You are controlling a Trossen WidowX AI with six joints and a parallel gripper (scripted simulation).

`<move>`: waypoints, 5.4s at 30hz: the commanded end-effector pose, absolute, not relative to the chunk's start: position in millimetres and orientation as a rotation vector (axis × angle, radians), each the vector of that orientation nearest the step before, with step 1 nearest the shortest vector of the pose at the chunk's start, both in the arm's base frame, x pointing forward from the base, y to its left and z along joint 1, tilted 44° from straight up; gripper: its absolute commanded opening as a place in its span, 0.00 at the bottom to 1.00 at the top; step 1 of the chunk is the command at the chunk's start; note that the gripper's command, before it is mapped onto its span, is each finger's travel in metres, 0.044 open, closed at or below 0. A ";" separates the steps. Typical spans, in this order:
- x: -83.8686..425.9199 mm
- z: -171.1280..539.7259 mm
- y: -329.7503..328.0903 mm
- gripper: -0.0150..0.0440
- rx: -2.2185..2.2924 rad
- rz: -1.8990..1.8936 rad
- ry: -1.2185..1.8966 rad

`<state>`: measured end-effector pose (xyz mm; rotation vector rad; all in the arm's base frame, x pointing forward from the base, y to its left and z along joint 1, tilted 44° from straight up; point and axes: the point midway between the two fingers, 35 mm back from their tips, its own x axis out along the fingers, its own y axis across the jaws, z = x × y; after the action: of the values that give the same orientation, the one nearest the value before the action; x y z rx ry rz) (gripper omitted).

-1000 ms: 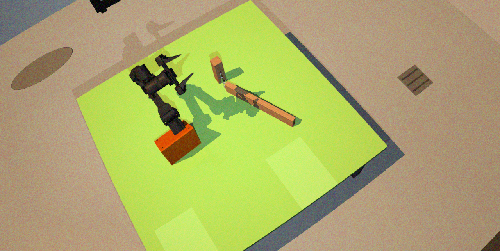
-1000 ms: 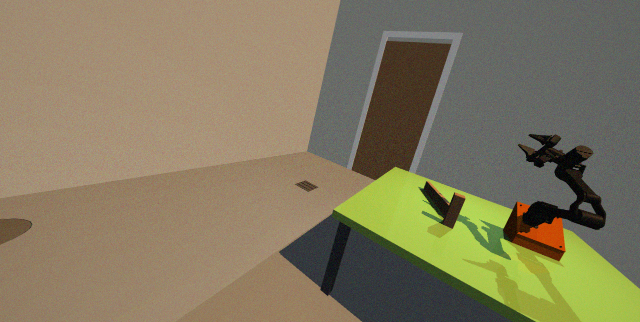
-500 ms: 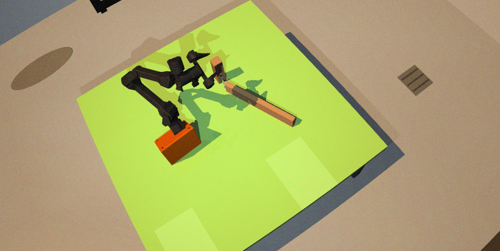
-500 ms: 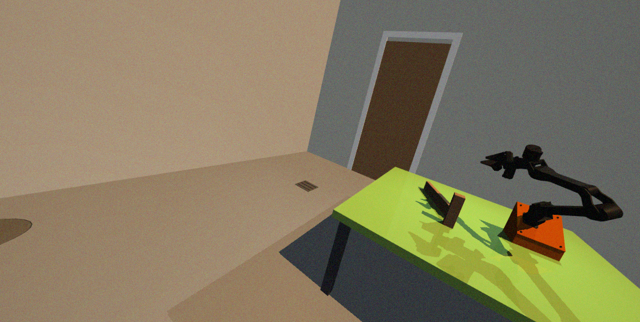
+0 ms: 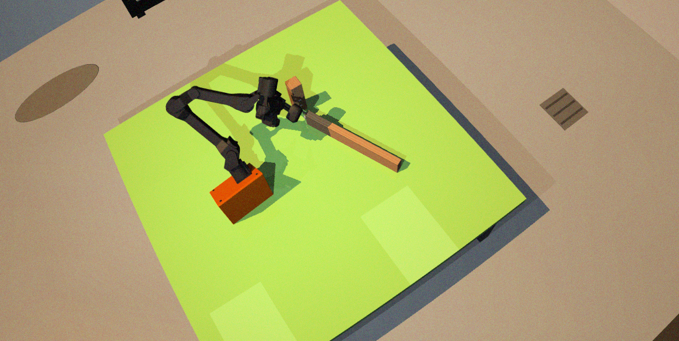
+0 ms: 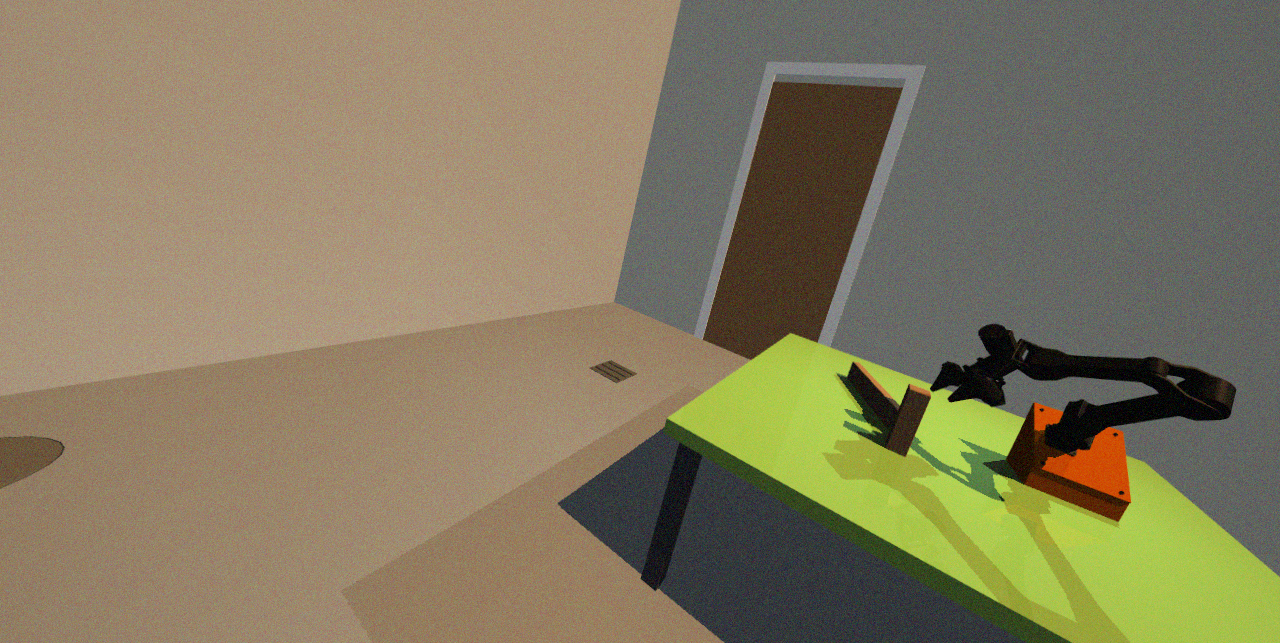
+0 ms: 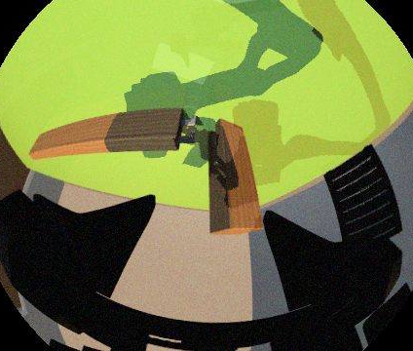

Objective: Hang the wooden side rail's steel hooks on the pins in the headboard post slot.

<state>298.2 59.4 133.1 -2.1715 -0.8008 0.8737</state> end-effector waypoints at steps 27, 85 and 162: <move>294.3 100.8 71.3 1.00 -2.001 1.012 -0.707; 311.7 73.4 53.4 1.00 0.468 1.092 0.329; 395.8 47.3 2.8 1.00 1.477 -0.406 1.768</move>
<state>414.8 2.4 30.7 -2.7688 -3.0242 0.3288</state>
